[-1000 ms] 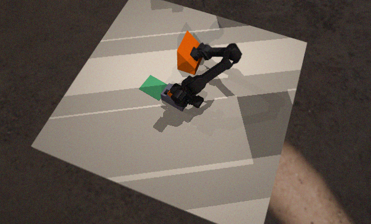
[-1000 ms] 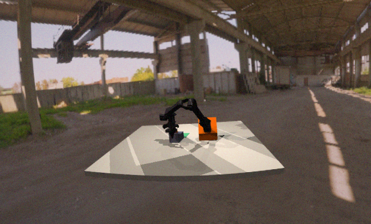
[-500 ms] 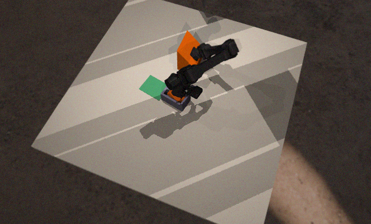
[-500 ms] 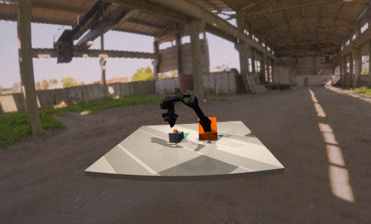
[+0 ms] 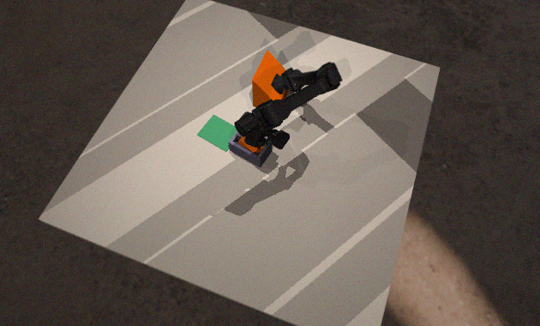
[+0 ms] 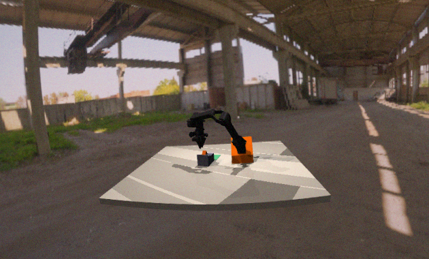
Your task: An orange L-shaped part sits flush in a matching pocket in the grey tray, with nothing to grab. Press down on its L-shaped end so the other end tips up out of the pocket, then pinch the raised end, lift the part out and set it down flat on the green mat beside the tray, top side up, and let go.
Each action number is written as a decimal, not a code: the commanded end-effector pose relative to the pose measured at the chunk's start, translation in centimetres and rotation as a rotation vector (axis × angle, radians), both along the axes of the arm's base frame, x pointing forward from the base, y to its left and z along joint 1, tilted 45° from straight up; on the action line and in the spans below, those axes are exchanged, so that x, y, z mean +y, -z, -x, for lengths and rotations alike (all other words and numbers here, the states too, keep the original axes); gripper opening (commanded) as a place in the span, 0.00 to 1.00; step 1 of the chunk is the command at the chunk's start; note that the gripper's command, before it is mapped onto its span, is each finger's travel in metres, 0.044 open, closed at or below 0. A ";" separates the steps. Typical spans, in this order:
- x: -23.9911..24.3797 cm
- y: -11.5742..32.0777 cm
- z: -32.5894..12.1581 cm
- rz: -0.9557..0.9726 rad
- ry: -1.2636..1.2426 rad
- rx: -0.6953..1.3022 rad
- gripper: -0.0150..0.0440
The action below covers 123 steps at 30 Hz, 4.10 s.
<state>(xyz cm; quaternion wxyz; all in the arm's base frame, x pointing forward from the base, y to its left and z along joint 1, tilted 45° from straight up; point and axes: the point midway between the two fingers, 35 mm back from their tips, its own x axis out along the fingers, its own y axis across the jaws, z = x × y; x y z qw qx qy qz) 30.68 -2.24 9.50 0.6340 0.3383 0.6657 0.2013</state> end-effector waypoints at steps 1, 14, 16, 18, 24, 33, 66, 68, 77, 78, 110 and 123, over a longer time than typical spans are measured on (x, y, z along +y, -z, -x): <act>-0.1 0.0 -0.1 0.001 0.003 -0.002 0.56; -2.1 1.8 0.0 0.023 -0.393 -0.386 0.73; -2.7 2.3 0.0 0.028 -0.521 -0.510 0.73; -3.3 2.9 0.1 0.033 -0.649 -0.634 0.73; -5.2 4.7 0.5 0.042 -1.031 -1.007 0.73; -5.6 5.1 0.7 0.043 -1.126 -1.101 0.73; -1.0 9.8 0.5 0.043 -1.125 -1.102 0.73; -0.8 10.0 0.5 0.042 -1.125 -1.103 0.73; -0.3 10.4 0.6 0.041 -1.133 -1.099 0.60; -0.3 10.4 0.6 0.041 -1.133 -1.099 0.55; -1.6 9.2 0.5 0.042 -1.128 -1.101 0.25; -3.0 7.8 0.6 0.043 -1.126 -1.102 0.25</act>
